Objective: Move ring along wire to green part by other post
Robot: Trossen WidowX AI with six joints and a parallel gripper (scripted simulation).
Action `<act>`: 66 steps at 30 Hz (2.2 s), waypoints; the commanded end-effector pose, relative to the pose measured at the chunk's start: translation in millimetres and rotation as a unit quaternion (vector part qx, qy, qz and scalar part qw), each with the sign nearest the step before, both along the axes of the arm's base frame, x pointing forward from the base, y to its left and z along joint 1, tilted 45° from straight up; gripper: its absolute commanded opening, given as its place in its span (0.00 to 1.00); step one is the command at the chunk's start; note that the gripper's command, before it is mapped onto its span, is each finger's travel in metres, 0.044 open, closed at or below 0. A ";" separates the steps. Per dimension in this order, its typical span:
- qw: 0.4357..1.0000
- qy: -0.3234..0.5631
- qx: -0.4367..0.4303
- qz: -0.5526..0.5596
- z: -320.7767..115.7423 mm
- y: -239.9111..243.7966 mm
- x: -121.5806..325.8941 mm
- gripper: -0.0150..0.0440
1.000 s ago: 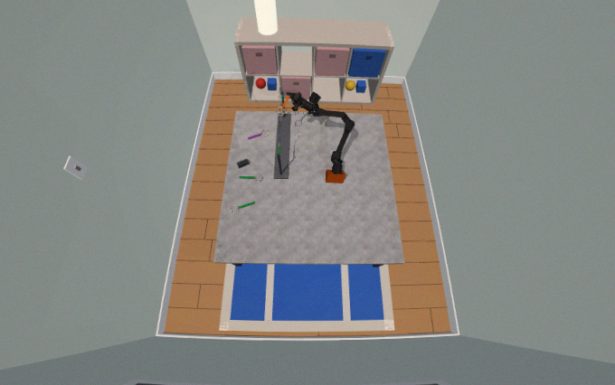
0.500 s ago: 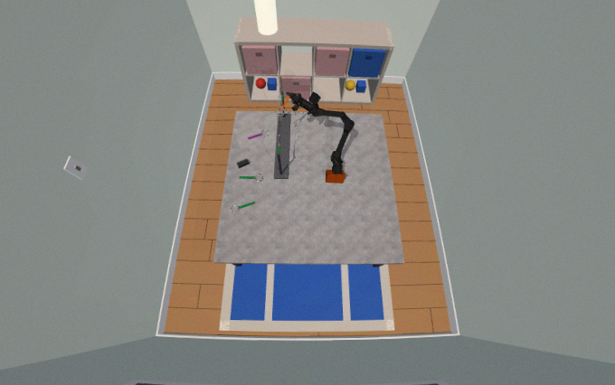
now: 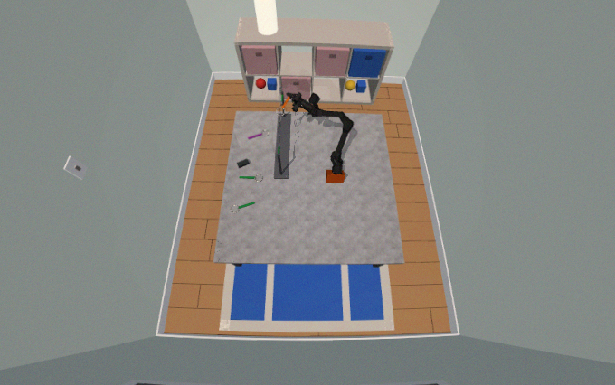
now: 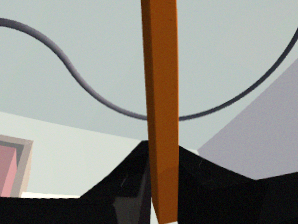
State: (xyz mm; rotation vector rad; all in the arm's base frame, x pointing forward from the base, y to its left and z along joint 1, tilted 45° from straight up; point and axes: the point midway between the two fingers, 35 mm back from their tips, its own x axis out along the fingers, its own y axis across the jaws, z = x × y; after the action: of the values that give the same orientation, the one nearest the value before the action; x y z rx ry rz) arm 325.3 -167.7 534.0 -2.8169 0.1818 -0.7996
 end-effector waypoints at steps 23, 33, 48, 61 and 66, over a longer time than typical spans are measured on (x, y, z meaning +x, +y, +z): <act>0.955 -0.056 0.291 0.000 -51.3 -74.1 -13.6 0.00; 0.910 -0.077 0.406 -0.001 -83.9 -93.2 -16.7 0.00; 0.817 -0.106 0.567 -0.001 -139.5 -105.9 -18.5 0.00; 0.715 -0.127 0.688 -0.001 -188.3 -100.5 -17.1 0.00; 0.673 -0.134 0.727 -0.001 -205.4 -94.7 -15.8 0.00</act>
State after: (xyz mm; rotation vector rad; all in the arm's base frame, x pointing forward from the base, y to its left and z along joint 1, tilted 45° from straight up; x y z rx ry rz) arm 308.8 -267.9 339.9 -1.2338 0.4848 -0.5908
